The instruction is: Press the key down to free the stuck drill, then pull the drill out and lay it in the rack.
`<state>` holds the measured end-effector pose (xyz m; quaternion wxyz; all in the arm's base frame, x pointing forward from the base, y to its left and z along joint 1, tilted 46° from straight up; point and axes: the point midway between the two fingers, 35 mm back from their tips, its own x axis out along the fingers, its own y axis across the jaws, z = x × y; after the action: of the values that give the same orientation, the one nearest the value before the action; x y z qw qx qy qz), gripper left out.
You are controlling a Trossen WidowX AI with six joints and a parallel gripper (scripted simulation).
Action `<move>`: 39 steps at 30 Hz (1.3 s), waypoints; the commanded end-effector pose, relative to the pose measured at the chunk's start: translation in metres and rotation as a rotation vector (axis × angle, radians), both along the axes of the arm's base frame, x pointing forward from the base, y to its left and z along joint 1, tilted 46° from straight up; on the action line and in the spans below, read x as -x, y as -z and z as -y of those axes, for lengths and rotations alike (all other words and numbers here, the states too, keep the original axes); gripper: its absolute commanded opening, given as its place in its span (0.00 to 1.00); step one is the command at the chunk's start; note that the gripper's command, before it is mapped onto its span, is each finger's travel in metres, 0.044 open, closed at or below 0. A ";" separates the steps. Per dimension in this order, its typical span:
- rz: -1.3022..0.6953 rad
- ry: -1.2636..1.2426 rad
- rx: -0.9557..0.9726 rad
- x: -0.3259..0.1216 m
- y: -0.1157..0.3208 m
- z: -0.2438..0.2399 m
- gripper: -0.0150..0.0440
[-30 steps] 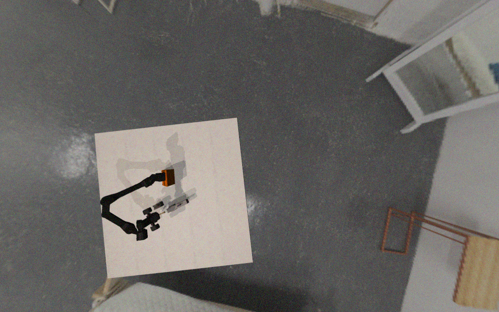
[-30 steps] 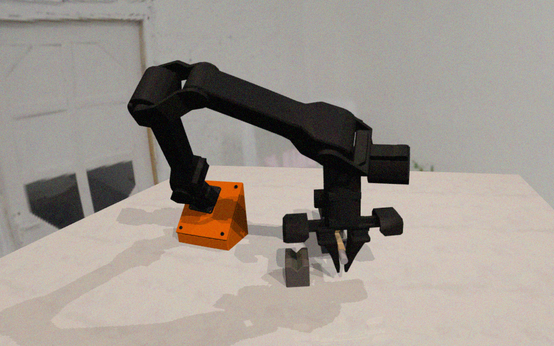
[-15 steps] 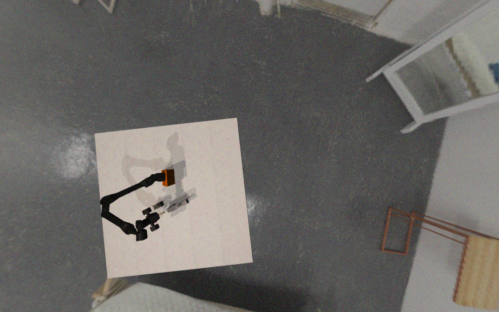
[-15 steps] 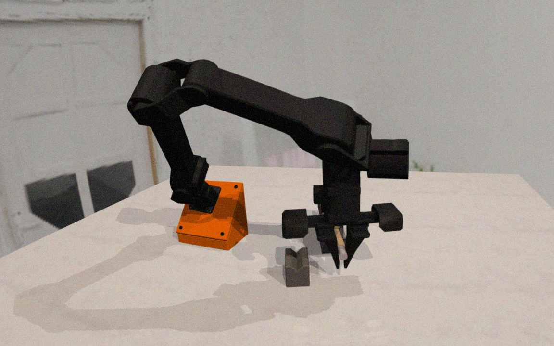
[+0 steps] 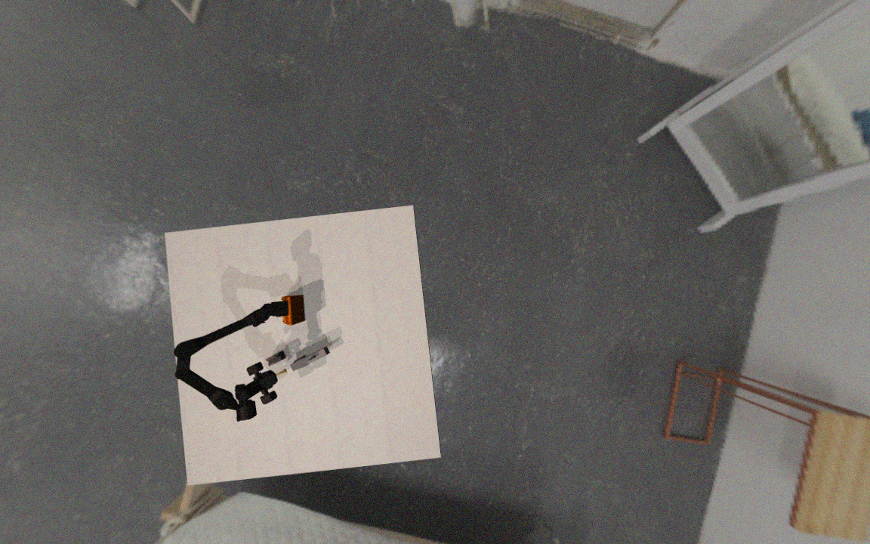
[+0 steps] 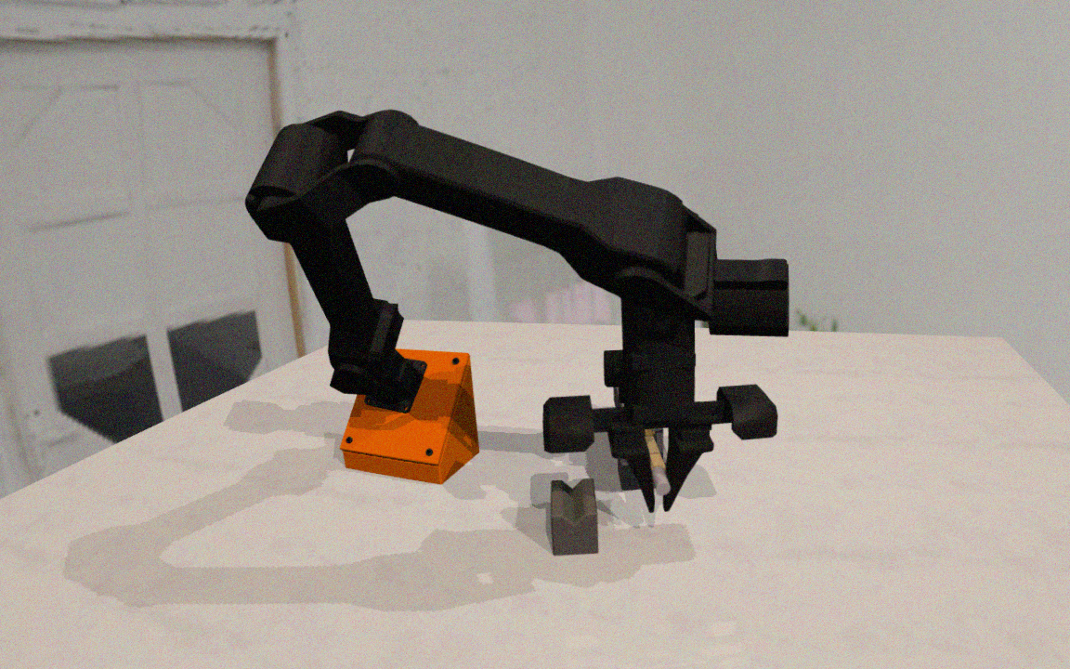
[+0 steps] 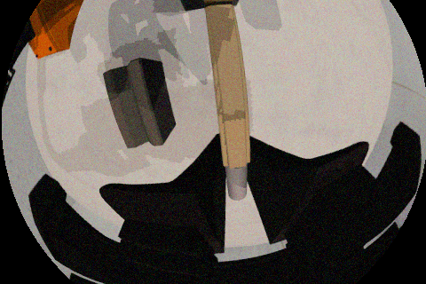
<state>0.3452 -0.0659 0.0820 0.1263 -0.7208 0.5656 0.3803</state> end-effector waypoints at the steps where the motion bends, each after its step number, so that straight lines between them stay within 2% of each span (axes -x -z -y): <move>1: 0.005 0.000 0.000 0.000 -0.002 -0.002 0.25; 39: 0.004 0.000 -0.001 0.001 -0.013 -0.013 0.25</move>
<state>0.3440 -0.0542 0.0935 0.1253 -0.7210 0.5656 0.3801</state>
